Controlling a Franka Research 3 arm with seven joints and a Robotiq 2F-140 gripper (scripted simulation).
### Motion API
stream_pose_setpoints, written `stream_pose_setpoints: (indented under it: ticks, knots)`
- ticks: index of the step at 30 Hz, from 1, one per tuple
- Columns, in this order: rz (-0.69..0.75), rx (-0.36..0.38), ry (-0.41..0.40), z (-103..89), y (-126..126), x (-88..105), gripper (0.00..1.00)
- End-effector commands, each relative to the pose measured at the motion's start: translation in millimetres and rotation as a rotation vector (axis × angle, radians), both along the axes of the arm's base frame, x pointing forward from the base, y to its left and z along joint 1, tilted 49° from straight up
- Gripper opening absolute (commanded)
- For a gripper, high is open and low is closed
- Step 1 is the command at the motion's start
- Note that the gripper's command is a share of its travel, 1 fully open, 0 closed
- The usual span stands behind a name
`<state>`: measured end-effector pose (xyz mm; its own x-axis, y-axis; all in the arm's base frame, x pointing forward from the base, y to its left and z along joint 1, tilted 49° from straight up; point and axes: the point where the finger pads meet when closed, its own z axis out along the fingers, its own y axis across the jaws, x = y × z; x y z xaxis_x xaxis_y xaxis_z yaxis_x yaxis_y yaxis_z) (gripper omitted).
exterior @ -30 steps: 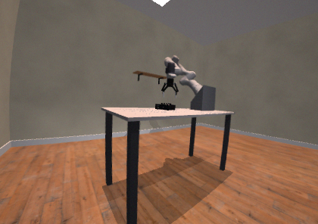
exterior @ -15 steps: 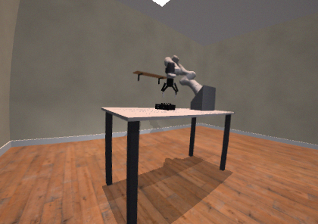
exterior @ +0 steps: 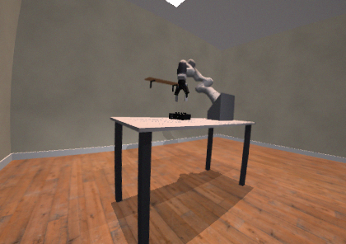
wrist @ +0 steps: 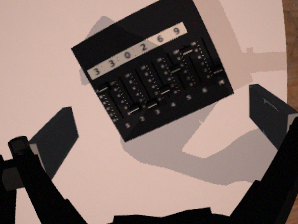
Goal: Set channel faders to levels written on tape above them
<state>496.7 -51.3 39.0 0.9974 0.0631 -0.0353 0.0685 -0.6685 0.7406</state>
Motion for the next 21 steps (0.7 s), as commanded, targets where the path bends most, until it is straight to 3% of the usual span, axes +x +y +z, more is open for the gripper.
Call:
stream_pose_setpoints:
  ticks: [1, 14, 16, 18, 21]
  knots:
    - [-0.185, 0.004, -0.209, -0.1, 8.4, 6.0, 1.0]
    - [-0.451, 0.027, -0.478, 0.6, 14.2, 11.2, 1.0]
    - [-0.451, 0.027, -0.478, 0.6, 14.2, 11.2, 1.0]
    - [-0.525, 0.028, -0.551, 0.4, 14.3, 11.2, 1.0]
    - [-0.587, 0.029, -0.61, -10.7, 15.7, 10.5, 1.0]
